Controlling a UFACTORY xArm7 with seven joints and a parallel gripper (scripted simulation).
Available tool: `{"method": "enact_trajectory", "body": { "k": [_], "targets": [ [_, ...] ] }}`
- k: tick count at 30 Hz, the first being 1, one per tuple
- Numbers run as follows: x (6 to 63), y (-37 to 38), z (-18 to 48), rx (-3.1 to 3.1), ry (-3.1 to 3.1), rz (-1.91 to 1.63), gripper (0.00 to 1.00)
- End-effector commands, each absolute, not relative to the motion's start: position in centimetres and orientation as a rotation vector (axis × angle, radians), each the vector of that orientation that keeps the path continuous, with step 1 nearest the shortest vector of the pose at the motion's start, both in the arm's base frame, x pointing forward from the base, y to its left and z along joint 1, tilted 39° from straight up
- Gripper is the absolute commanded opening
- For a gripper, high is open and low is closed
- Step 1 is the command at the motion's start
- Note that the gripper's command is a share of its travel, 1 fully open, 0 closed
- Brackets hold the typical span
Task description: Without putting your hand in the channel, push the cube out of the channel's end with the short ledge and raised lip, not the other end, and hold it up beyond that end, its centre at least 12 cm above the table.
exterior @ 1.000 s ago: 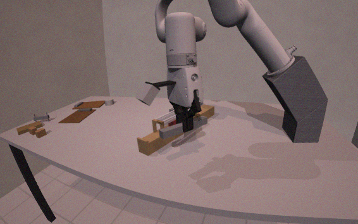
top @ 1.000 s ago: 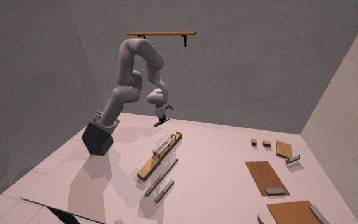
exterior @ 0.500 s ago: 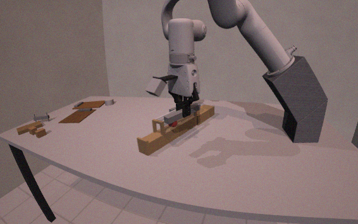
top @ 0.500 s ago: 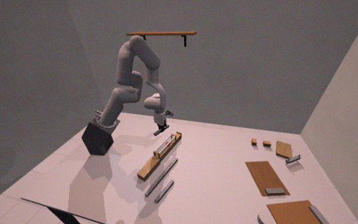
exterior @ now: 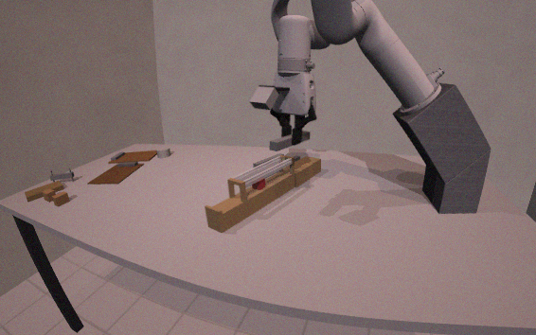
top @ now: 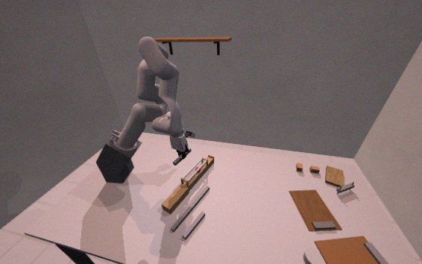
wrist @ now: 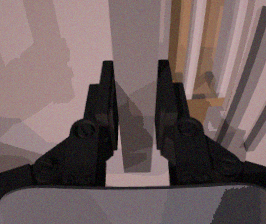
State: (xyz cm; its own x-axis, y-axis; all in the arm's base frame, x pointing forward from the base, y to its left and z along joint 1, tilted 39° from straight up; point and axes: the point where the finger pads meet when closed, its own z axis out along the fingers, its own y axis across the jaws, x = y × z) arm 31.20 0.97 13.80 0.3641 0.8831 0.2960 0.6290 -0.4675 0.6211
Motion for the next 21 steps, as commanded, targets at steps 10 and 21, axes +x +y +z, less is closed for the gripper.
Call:
{"method": "enact_trajectory", "body": {
  "k": [10, 21],
  "targets": [
    [34.2, -6.7, 15.3, 2.290, 1.384, 0.911, 0.00],
    [32.5, -18.5, 10.2, 2.280, 1.351, 0.793, 0.00]
  ]
}}
